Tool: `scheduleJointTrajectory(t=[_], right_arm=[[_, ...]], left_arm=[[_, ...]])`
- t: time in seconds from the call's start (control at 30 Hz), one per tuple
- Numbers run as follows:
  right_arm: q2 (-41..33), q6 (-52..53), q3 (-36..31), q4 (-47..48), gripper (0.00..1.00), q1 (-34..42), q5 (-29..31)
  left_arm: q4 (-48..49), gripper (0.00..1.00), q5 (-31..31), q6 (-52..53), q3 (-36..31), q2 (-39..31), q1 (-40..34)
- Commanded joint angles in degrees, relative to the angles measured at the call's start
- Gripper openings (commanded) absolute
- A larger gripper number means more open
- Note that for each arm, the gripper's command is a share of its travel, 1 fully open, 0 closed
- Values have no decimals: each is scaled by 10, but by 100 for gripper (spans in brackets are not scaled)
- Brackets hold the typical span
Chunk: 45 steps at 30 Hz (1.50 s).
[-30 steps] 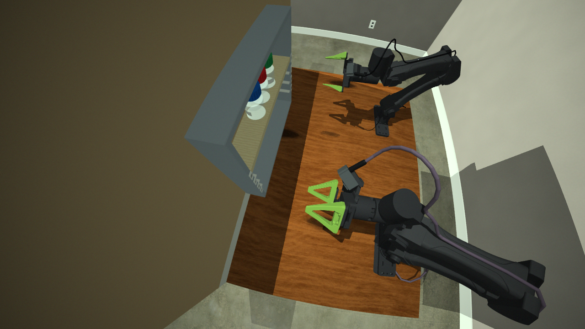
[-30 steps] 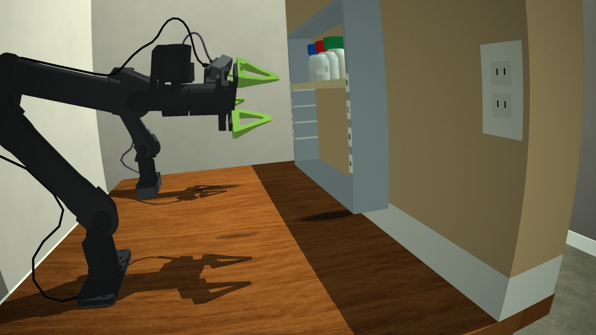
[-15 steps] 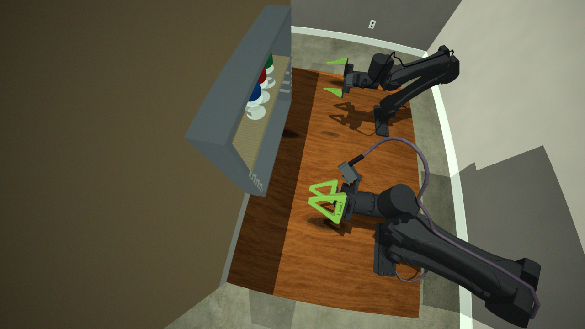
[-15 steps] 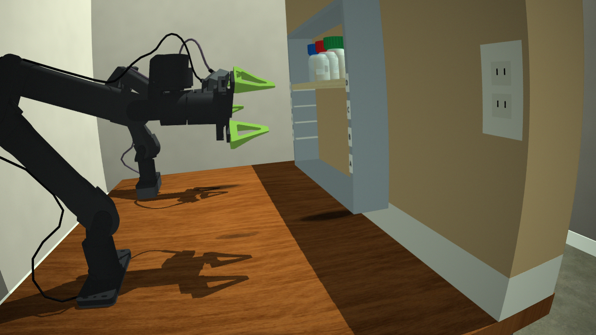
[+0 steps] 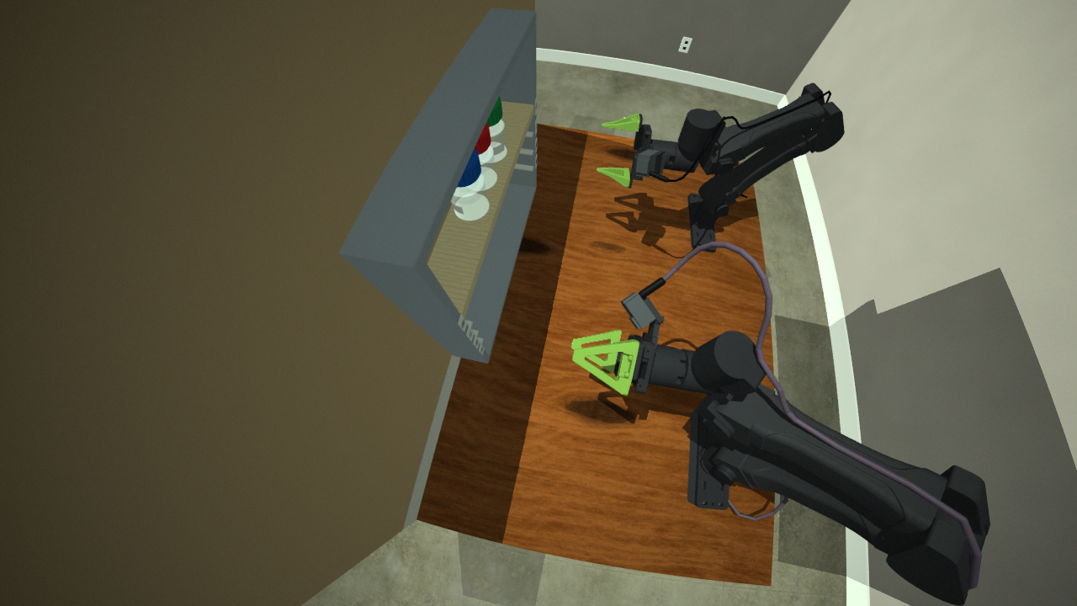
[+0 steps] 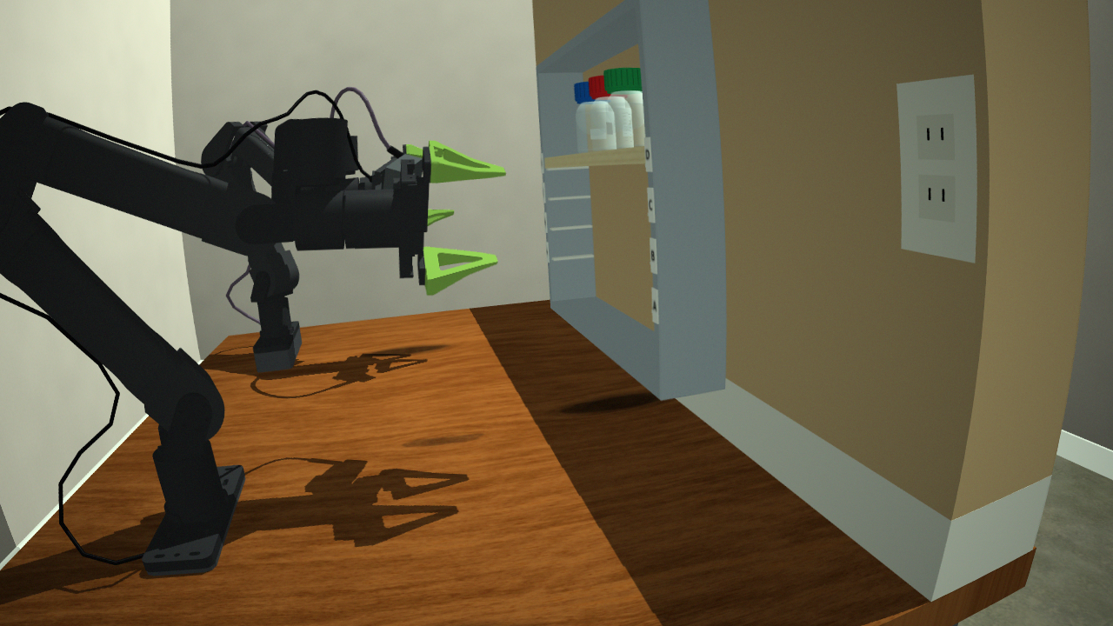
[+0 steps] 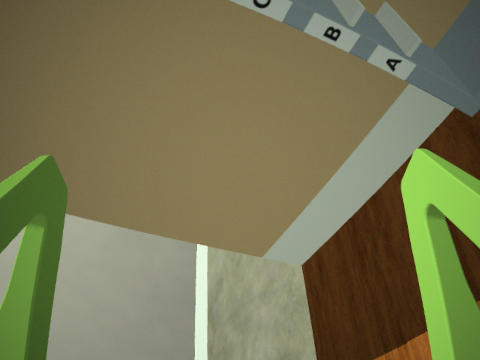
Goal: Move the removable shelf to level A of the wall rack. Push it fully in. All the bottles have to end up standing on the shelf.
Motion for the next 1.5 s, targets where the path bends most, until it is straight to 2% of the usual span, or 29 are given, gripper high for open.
scheduleJointTrajectory(t=[0.0, 1.47], right_arm=[[-21, -29, -7, 31, 100, 11, 16], [11, -240, -102, 166, 100, 97, 107]], left_arm=[[32, 100, -18, 34, -6, 16, -14], [227, 100, -117, 241, -44, 173, -118]])
